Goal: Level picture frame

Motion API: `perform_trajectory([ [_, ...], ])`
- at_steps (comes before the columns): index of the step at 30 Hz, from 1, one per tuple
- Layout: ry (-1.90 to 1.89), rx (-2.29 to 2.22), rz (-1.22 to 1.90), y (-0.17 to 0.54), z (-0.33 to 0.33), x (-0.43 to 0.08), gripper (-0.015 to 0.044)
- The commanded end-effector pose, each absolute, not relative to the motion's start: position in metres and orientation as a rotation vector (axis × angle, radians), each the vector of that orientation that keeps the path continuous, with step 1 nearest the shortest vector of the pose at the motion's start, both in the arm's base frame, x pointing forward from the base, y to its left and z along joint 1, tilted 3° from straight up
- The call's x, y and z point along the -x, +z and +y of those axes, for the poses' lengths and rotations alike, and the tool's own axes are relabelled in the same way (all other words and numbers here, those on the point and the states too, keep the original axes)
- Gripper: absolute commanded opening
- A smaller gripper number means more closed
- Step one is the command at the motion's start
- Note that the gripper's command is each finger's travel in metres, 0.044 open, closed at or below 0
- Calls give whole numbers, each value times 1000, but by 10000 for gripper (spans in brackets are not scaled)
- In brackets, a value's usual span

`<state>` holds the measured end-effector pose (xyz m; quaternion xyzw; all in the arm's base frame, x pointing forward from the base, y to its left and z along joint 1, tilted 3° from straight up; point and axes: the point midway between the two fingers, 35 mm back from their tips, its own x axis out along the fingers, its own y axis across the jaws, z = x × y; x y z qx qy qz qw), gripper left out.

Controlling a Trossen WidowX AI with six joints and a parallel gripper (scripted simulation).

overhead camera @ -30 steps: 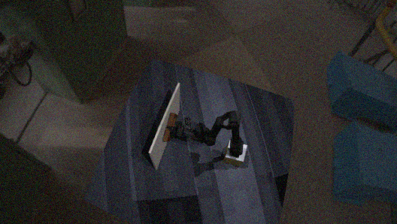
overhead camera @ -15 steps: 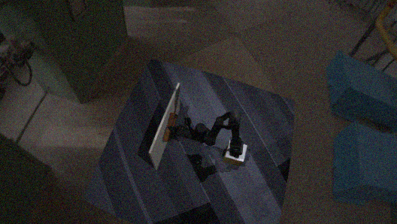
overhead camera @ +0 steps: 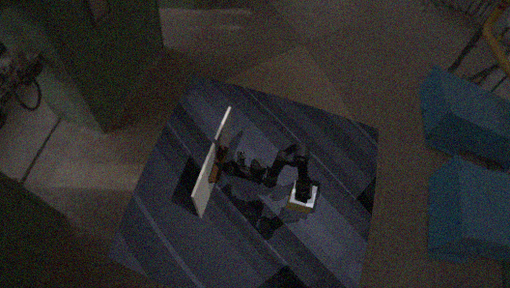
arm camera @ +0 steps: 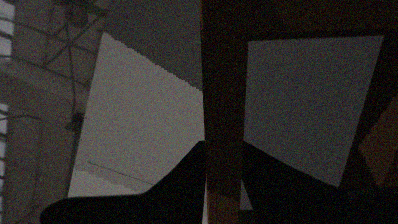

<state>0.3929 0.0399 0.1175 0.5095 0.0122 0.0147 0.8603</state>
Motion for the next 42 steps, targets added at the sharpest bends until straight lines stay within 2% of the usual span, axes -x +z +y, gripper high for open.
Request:
perform_trajectory([
  [1,33,-1063,26,119,41,-393,0],
  [42,33,-1064,26,127,45,-393,0],
])
